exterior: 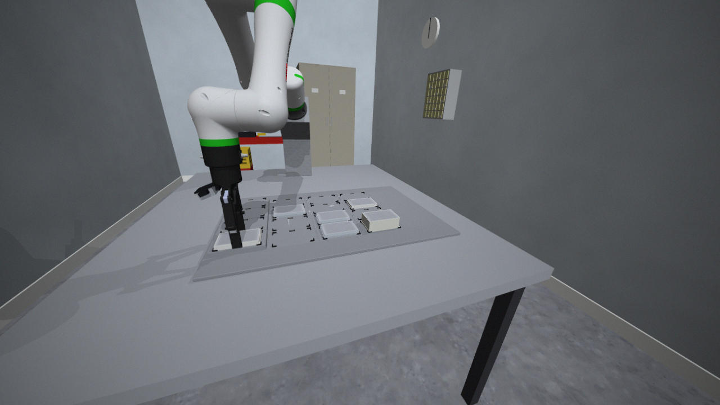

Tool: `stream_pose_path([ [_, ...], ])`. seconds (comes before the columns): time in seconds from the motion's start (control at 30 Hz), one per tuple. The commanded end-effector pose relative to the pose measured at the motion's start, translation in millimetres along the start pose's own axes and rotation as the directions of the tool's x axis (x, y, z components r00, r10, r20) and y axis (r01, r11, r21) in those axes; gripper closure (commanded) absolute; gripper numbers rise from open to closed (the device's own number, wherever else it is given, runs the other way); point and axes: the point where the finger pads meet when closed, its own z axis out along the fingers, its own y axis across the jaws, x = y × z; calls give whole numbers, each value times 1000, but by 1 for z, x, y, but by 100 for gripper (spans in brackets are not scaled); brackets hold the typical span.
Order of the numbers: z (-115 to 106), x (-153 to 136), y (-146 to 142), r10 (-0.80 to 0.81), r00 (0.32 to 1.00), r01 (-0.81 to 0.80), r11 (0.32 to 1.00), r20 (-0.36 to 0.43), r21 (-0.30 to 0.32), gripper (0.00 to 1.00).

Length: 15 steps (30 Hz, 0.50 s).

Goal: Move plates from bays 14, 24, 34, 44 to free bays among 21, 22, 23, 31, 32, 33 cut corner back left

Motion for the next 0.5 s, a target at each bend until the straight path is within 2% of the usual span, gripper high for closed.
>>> stream_pose_path([
  [0.0, -1, 0, -1, 0, 1000, 0, 1000, -1, 2, 41],
  [0.47, -1, 0, -1, 0, 1000, 0, 1000, -1, 2, 42],
])
